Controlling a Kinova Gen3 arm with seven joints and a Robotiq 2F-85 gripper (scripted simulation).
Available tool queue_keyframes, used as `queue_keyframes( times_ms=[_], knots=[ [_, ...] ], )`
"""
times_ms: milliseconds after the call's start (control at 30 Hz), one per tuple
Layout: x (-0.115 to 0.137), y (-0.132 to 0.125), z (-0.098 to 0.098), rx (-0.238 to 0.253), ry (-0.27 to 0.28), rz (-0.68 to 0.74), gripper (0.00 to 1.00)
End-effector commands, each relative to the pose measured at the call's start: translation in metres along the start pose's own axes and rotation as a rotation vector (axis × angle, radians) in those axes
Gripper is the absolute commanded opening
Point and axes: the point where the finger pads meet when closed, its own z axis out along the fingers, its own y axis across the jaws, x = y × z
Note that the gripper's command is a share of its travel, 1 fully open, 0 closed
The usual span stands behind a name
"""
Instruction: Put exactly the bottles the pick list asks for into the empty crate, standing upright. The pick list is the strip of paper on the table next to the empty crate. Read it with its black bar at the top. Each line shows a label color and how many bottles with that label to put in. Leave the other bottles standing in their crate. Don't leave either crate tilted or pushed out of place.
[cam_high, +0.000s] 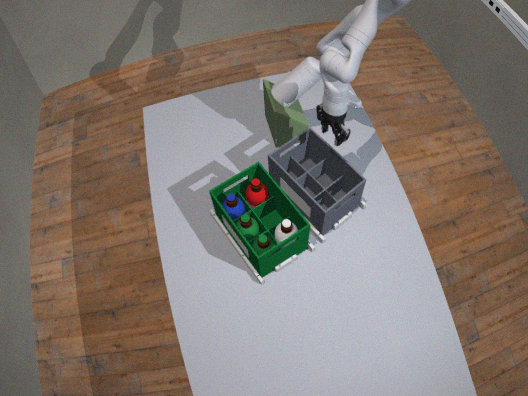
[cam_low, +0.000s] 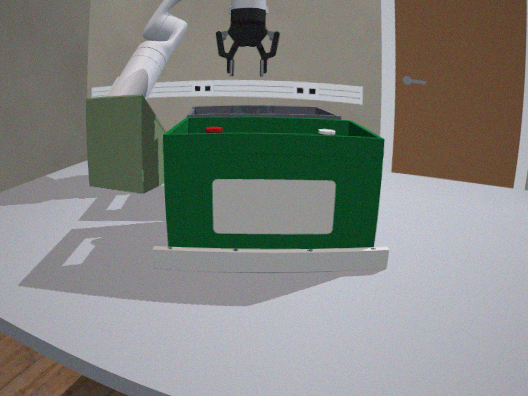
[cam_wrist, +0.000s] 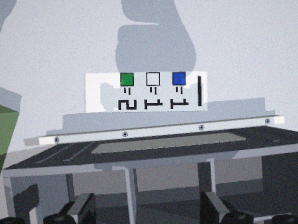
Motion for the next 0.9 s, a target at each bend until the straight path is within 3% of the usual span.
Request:
queue_keyframes(
  times_ms=[0, 867],
  knots=[
    [-0.018, 0.002, -0.004, -0.001, 0.0, 0.0, 0.67],
    [-0.134, 0.015, -0.03, -0.001, -0.001, 0.0, 0.67]
  ],
)
